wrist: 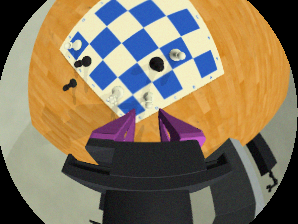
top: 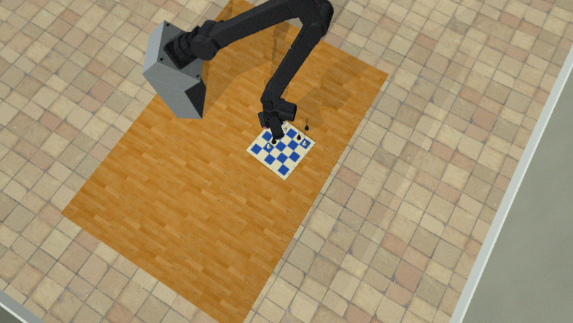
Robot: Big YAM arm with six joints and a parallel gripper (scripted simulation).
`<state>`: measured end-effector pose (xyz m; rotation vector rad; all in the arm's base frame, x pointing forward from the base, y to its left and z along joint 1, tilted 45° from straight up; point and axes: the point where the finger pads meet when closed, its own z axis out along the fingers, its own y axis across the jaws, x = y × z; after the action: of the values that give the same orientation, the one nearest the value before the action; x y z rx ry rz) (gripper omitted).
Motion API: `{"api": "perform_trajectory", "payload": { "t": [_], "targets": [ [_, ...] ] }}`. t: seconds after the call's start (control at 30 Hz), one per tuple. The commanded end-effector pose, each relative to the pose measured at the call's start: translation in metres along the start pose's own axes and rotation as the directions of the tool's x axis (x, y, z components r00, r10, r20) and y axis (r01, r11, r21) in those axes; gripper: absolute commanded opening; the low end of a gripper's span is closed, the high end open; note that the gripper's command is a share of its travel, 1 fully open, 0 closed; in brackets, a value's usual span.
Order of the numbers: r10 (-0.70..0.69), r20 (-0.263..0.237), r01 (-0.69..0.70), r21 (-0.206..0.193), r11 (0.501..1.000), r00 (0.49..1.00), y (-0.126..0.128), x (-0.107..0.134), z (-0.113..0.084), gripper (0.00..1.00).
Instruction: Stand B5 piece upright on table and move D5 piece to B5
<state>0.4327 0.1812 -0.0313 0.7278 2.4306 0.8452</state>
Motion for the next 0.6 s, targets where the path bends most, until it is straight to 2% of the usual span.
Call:
{"api": "perform_trajectory", "payload": {
  "t": [0.0, 0.57],
  "targets": [
    [0.023, -0.005, -0.023, 0.024, 0.999, 1.0, -0.0189, 0.0066, -0.0027, 0.33],
    [0.021, -0.001, -0.021, 0.018, 1.0, 1.0, -0.0152, 0.0041, -0.003, 0.33]
  ]
}}
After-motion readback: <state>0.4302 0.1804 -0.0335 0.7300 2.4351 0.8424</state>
